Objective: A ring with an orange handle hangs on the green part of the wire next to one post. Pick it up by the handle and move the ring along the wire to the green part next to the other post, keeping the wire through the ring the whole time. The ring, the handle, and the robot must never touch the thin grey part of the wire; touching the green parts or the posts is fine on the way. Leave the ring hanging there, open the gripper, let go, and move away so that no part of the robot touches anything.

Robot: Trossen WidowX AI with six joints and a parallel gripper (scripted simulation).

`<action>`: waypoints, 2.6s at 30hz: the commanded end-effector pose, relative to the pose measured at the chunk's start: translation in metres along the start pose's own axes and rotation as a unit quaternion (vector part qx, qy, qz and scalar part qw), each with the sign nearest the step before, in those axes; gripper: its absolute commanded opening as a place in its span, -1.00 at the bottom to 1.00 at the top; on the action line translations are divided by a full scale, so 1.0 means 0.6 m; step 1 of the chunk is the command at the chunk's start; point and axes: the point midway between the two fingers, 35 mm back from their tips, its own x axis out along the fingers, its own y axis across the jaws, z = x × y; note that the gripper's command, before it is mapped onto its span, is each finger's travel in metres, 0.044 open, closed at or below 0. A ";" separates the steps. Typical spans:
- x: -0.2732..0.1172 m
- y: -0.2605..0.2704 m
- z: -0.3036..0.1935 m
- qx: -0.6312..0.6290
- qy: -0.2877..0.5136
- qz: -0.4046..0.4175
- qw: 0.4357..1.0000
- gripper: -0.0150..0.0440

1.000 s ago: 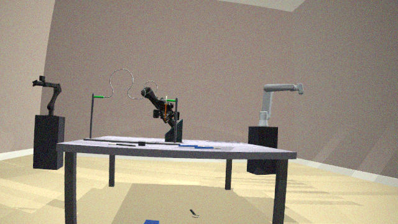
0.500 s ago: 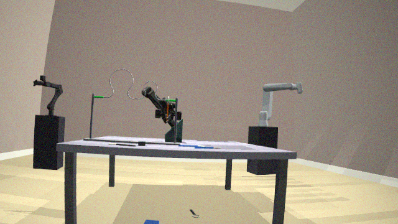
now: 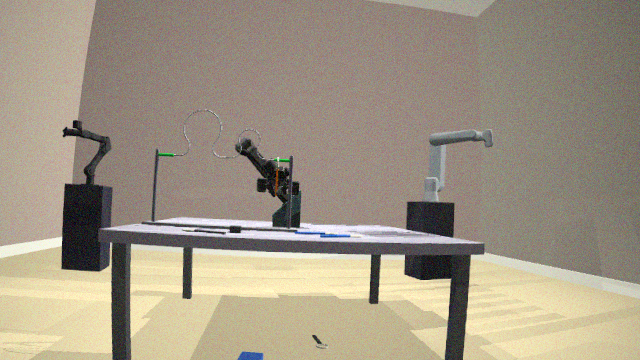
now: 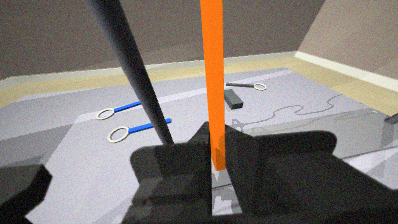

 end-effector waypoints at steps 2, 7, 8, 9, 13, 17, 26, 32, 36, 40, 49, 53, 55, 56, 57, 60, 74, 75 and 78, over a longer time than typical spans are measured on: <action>0.001 0.003 -0.003 -0.003 0.001 0.003 1.000 -1.00; 0.001 0.003 -0.003 -0.003 0.001 0.003 1.000 -1.00; 0.001 0.003 -0.003 -0.003 0.001 0.003 1.000 -1.00; 0.001 0.003 -0.003 -0.003 0.001 0.003 1.000 -1.00; 0.001 0.003 -0.003 -0.003 0.001 0.003 1.000 -1.00; 0.001 0.003 -0.003 -0.003 0.001 0.003 1.000 -1.00; 0.001 0.002 -0.002 -0.001 0.001 0.001 1.000 -0.82; 0.001 0.002 -0.002 -0.001 0.001 0.001 1.000 -0.29; -0.003 0.002 -0.002 -0.001 0.001 0.002 1.000 0.05; -0.021 0.003 -0.001 -0.001 0.001 0.002 1.000 0.05; -0.078 0.004 -0.003 -0.003 0.002 0.004 1.000 0.05; -0.082 0.004 -0.003 -0.003 0.002 0.004 1.000 0.05; -0.082 0.004 -0.003 -0.003 0.002 0.004 1.000 0.05; -0.082 0.004 -0.003 -0.003 0.002 0.004 1.000 0.05; -0.082 0.004 -0.003 -0.003 0.002 0.004 1.000 0.05; -0.082 0.004 -0.003 -0.003 0.002 0.004 1.000 0.05; -0.085 0.004 -0.002 -0.004 0.000 0.005 1.000 0.14; -0.095 0.004 -0.003 -0.004 0.000 0.005 1.000 0.23; -0.144 0.004 -0.010 -0.004 0.000 0.005 1.000 0.50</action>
